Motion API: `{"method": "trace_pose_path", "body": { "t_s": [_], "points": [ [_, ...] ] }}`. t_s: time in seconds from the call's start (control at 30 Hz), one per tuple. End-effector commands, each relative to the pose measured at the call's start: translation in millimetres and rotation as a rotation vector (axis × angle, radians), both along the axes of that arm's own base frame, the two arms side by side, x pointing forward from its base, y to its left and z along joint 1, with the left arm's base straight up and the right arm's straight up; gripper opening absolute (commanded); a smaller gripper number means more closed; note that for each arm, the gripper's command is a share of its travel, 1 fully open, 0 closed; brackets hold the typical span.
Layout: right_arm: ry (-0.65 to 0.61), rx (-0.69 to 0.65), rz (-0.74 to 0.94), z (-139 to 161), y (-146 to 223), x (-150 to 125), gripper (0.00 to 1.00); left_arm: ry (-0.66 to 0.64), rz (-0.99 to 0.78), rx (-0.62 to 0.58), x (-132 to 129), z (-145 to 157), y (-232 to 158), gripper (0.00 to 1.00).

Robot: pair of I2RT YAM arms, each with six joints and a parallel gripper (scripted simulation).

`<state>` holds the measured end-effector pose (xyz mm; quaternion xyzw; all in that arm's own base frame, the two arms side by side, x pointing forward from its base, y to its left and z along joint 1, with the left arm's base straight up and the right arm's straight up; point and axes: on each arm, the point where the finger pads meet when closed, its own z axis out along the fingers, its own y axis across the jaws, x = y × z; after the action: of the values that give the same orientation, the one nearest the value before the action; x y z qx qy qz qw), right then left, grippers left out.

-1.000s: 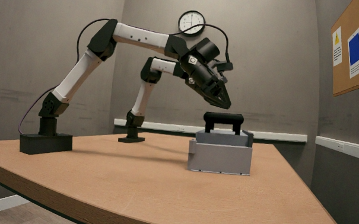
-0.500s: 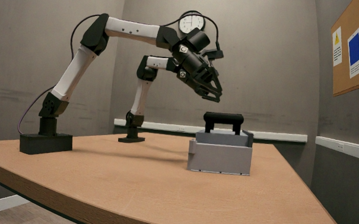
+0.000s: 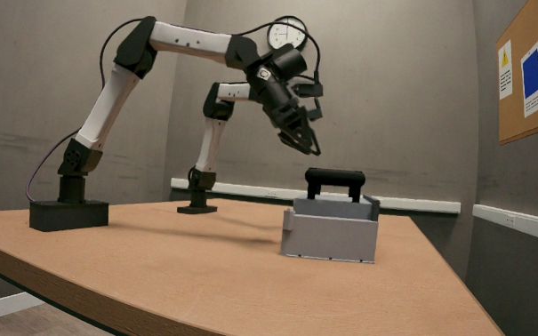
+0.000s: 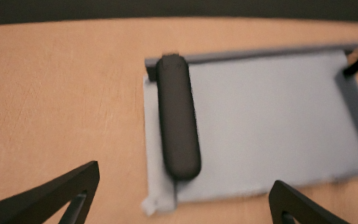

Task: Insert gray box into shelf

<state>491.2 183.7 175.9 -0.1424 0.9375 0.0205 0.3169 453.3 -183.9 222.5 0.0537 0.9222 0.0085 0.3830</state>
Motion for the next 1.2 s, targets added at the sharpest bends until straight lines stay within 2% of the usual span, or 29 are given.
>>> {"method": "trace_pose_path", "body": {
  "t_s": [0.0, 0.03, 0.13, 0.43, 0.63, 1.03, 1.17],
  "points": [
    [0.025, -0.017, 0.065, 16, -13, -24, 1.00, 0.156, -0.180, 0.014, -25, 8, 3, 1.00],
    [0.031, -0.021, 0.069, 16, -15, -27, 1.00, 0.200, -0.204, 0.026, -27, -1, 4, 1.00],
    [0.044, -0.028, 0.077, 15, -19, -31, 1.00, 0.268, -0.280, 0.033, -39, 1, 7, 1.00],
    [0.029, -0.025, 0.058, 17, -21, -28, 1.00, 0.367, -0.399, 0.045, -54, 10, 15, 1.00],
    [0.029, -0.025, 0.058, 17, -21, -28, 1.00, 0.338, -0.386, 0.042, -44, 16, 16, 1.00],
    [0.036, -0.027, 0.063, 12, -17, -24, 1.00, 0.317, -0.387, 0.038, -47, 25, 16, 1.00],
    [-0.042, -0.008, 0.049, 28, -21, -19, 1.00, 0.318, -0.387, 0.038, -47, 25, 16, 1.00]
  ]
}}
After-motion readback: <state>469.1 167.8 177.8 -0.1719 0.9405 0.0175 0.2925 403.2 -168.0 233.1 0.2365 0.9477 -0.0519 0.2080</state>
